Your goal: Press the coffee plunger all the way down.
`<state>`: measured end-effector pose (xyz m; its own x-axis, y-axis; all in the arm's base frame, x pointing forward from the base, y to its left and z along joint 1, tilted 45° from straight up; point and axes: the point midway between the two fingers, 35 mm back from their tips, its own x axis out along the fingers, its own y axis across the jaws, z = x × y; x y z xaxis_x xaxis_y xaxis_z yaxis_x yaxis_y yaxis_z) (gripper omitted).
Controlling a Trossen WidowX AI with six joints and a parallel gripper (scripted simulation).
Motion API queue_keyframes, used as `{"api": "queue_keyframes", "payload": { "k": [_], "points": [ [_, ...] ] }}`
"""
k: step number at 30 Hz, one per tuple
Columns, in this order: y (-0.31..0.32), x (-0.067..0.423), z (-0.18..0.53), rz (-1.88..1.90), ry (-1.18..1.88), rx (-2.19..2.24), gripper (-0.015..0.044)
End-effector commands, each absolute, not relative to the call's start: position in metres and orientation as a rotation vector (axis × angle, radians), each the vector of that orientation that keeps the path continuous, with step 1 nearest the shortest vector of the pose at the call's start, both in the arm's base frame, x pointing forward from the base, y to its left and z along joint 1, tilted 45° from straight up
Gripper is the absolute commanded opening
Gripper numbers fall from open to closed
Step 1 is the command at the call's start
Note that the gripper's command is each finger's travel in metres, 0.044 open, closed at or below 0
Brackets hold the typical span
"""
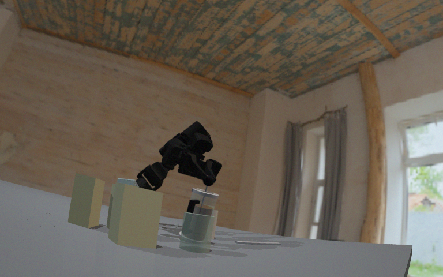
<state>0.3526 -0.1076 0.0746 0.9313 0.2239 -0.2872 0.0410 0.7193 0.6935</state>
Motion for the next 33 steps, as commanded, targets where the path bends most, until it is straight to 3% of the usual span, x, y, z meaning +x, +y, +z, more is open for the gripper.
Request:
{"api": "queue_keyframes", "payload": {
  "k": [1,17,29,33],
  "points": [
    [-0.1032,0.3531,0.0699,0.115,0.387,0.78,0.0116],
    [-0.1076,0.3531,0.0743,0.105,0.369,0.766,0.0116],
    [-0.1076,0.3531,0.0743,0.105,0.369,0.766,0.0431],
    [-0.1091,0.3522,0.0756,0.105,0.37,0.766,0.044]
  ]
}}
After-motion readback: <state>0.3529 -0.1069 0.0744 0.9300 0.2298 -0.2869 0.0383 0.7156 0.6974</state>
